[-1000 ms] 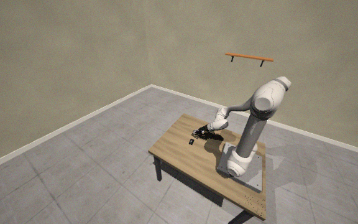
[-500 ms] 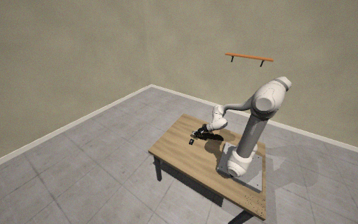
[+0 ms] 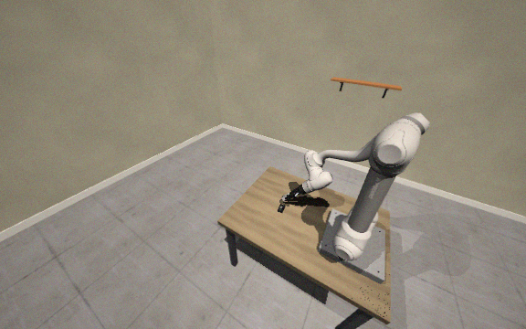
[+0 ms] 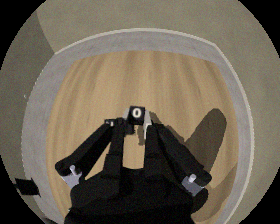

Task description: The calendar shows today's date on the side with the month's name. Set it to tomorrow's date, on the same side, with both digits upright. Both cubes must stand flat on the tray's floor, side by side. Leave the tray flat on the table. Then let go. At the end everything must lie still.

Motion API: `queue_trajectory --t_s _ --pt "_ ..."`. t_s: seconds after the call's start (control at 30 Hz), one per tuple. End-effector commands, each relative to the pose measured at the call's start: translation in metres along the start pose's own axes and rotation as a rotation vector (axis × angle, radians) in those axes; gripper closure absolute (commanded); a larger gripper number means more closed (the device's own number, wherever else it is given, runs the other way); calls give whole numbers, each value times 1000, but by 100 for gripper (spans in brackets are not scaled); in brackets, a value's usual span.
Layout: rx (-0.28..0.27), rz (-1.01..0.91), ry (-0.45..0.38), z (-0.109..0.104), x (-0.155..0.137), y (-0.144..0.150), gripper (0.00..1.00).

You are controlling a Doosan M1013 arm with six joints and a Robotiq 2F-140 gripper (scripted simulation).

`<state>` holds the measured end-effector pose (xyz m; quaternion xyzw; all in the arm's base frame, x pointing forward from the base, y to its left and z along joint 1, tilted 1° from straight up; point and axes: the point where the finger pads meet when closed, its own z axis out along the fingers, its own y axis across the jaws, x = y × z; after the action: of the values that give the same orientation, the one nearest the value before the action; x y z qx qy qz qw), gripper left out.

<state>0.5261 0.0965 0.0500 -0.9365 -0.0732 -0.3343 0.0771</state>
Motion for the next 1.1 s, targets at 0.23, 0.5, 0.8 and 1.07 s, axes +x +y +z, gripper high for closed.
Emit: queue_trajectory --t_s 0.23,0.5,0.8,1.07 --pt "18 7 -111 -1 -8 2 84" --pt "-26 6 -155 -3 -8 16 84" --pt "-70 5 -168 -5 -2 30 84" --pt "-108 3 -167 -6 6 42 84"
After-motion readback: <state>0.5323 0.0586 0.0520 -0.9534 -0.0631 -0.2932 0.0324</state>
